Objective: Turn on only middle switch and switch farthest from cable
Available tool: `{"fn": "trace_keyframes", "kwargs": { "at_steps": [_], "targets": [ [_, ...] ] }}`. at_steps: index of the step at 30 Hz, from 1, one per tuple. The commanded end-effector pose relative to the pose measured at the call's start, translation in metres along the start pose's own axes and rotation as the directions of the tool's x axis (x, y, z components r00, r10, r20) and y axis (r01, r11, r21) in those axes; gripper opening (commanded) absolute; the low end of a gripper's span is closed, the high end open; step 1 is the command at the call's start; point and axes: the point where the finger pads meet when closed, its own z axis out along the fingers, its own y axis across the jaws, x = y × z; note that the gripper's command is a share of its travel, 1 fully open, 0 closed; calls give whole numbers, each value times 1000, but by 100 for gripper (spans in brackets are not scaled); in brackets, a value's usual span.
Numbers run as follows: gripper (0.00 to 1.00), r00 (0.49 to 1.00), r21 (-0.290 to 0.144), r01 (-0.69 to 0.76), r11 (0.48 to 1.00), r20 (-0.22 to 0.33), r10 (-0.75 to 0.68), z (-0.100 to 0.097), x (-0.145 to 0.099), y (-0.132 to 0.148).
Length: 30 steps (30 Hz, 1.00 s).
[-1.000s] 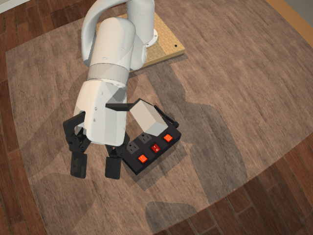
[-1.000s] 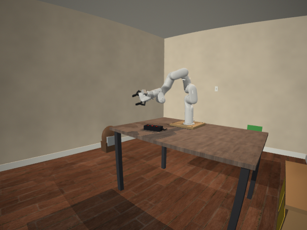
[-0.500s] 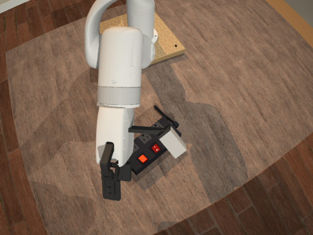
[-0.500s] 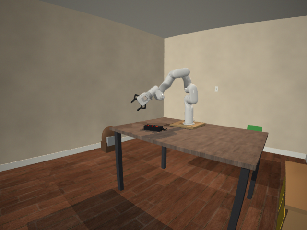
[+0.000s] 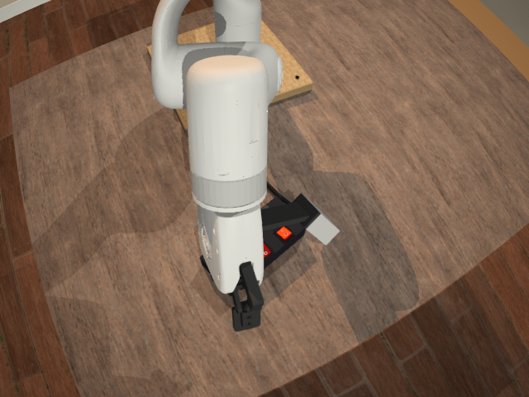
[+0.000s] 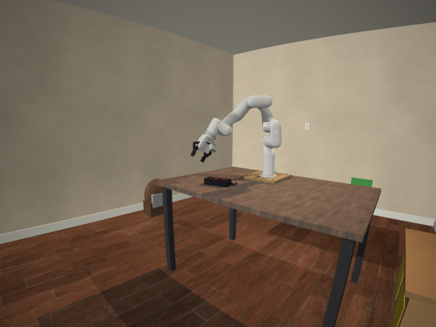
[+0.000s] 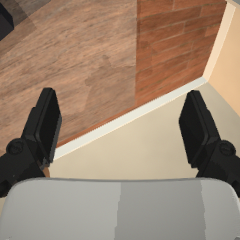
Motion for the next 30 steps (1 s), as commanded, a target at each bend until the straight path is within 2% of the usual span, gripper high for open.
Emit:
{"fn": "trace_keyframes", "kwargs": {
  "at_steps": [1, 2, 3, 4, 5, 6, 7, 8, 11, 13, 15, 17, 18, 19, 20, 22, 23, 26, 28, 30],
  "targets": [
    [100, 993, 88, 111, 990, -47, -107, -1, 10, -6],
    [100, 980, 135, 188, 973, -86, -178, -4, 18, -14],
    [100, 980, 135, 188, 973, -86, -178, -4, 18, -14],
    [100, 961, 176, 264, 948, -129, -244, -7, 26, -22],
    [100, 961, 176, 264, 948, -129, -244, -7, 26, -22],
    [100, 936, 211, 338, 917, -177, -304, -12, 33, -30],
    [100, 936, 211, 338, 917, -177, -304, -12, 33, -30],
    [100, 905, 238, 409, 881, -228, -359, -17, 40, -37],
    [100, 905, 238, 409, 881, -228, -359, -17, 40, -37],
    [100, 831, 272, 538, 798, -332, -447, -30, 53, -53],
    [100, 831, 272, 538, 798, -332, -447, -30, 53, -53],
    [100, 746, 281, 646, 710, -432, -507, -45, 64, -67],
    [100, 746, 281, 646, 710, -432, -507, -45, 64, -67],
    [100, 702, 278, 691, 667, -478, -528, -53, 69, -73],
    [100, 702, 278, 691, 667, -478, -528, -53, 69, -73],
    [100, 617, 262, 765, 589, -559, -554, -68, 77, -85],
    [100, 617, 262, 765, 589, -559, -554, -68, 77, -85],
    [100, 509, 225, 839, 496, -648, -566, -88, 85, -97],
    [100, 509, 225, 839, 496, -648, -566, -88, 85, -97],
    [100, 456, 202, 868, 454, -687, -566, -98, 88, -103]
  ]
}}
